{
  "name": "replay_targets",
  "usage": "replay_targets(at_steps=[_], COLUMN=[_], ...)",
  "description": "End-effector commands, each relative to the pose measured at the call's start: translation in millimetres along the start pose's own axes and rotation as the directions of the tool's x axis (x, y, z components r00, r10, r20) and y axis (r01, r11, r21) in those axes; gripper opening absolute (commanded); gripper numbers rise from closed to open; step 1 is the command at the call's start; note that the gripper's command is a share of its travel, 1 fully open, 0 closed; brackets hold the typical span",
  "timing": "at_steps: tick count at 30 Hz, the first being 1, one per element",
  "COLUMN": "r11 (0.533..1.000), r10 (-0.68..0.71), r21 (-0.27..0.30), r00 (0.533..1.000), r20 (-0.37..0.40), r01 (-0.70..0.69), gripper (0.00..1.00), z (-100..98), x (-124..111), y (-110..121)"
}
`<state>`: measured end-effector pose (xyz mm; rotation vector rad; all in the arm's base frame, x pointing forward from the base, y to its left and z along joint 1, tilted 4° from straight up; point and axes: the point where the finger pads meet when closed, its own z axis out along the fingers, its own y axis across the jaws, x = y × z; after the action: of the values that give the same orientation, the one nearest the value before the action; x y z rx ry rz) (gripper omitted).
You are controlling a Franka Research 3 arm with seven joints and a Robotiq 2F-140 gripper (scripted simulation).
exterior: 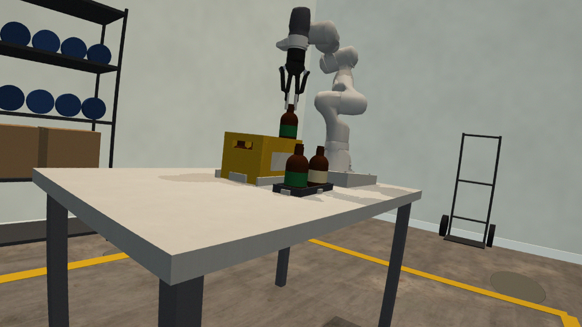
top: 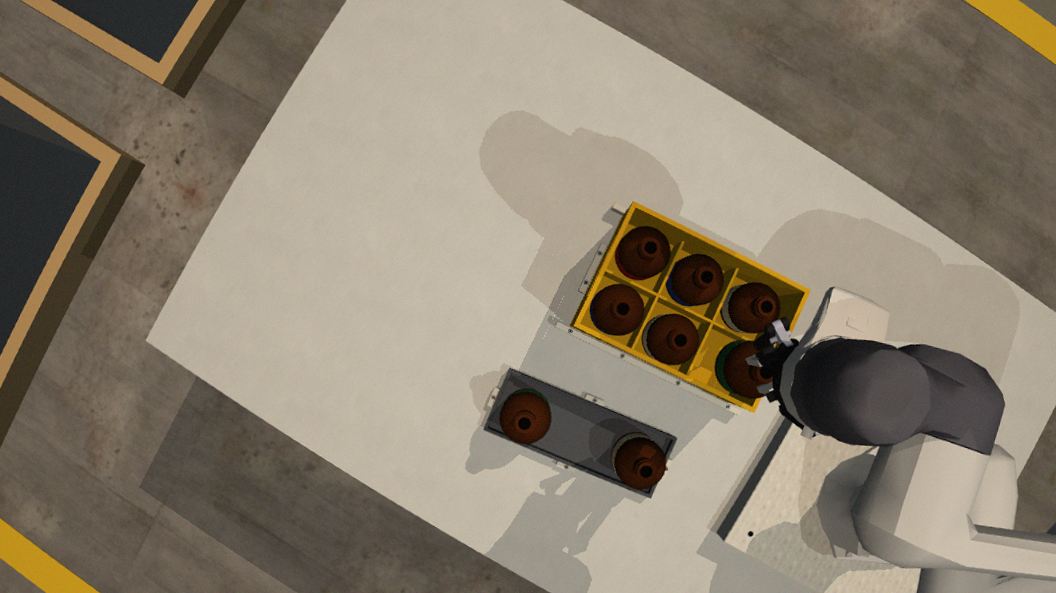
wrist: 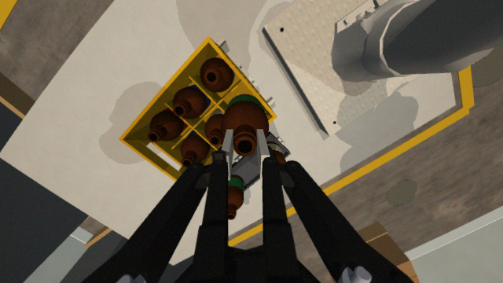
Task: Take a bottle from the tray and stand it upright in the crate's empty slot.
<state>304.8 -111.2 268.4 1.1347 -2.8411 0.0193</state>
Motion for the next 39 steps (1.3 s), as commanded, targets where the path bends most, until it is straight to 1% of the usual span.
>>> replay_targets(at_steps=[1, 17, 39], r11=[1.0, 1.0, 1.0], r10=[0.004, 0.004, 0.004], r21=[0.01, 0.01, 0.01], r00=[1.0, 1.0, 1.0], r20=[0.008, 0.008, 0.008], r01=[-0.004, -0.004, -0.004], gripper=[0.0, 0.0, 0.0], z=[2.6, 13.1, 13.9], x=[-1.0, -1.5, -1.5], y=[-3.9, -4.2, -4.3])
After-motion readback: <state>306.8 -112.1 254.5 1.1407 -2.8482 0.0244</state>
